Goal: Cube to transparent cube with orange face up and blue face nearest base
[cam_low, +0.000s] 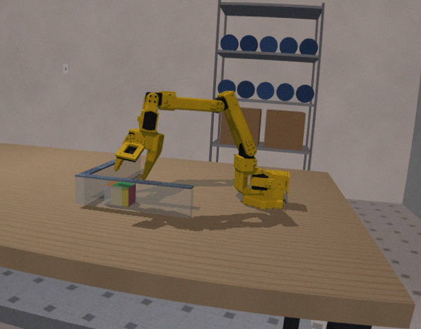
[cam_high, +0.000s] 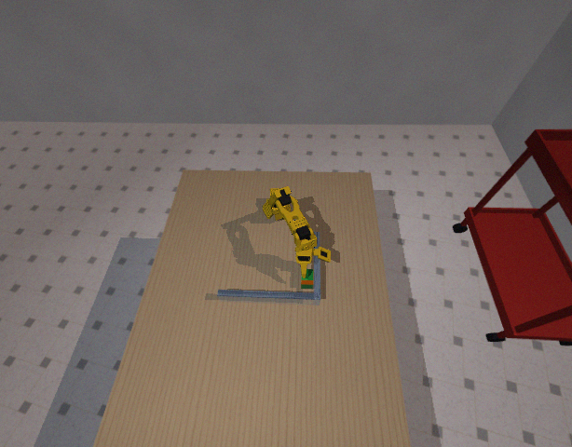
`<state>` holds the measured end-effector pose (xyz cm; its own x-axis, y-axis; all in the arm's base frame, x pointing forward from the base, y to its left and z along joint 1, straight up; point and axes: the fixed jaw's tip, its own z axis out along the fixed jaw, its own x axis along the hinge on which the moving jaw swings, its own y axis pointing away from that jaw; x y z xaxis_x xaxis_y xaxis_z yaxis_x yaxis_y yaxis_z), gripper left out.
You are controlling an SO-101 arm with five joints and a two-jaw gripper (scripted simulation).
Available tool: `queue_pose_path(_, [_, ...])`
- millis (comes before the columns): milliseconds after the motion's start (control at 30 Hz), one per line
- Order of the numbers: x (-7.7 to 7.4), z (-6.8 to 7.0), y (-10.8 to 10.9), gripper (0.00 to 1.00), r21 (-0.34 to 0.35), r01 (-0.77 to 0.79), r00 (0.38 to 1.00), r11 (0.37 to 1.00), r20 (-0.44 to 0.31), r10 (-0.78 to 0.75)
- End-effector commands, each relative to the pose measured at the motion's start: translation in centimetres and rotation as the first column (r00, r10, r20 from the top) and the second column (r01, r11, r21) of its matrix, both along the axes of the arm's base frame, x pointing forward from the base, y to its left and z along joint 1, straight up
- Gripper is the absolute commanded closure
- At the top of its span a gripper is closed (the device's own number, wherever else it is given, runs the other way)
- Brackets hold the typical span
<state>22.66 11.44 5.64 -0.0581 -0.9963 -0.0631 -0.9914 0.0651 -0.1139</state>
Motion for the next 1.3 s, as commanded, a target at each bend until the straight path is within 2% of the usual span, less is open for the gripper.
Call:
queue_pose_path(0, [0.52,1.20,0.38,0.63,0.024,-0.024,0.998,0.999,0.054,0.023])
queue_pose_path(1267, [0.50,0.87,0.38,0.65,0.011,-0.068,0.997,0.998,0.043,0.067])
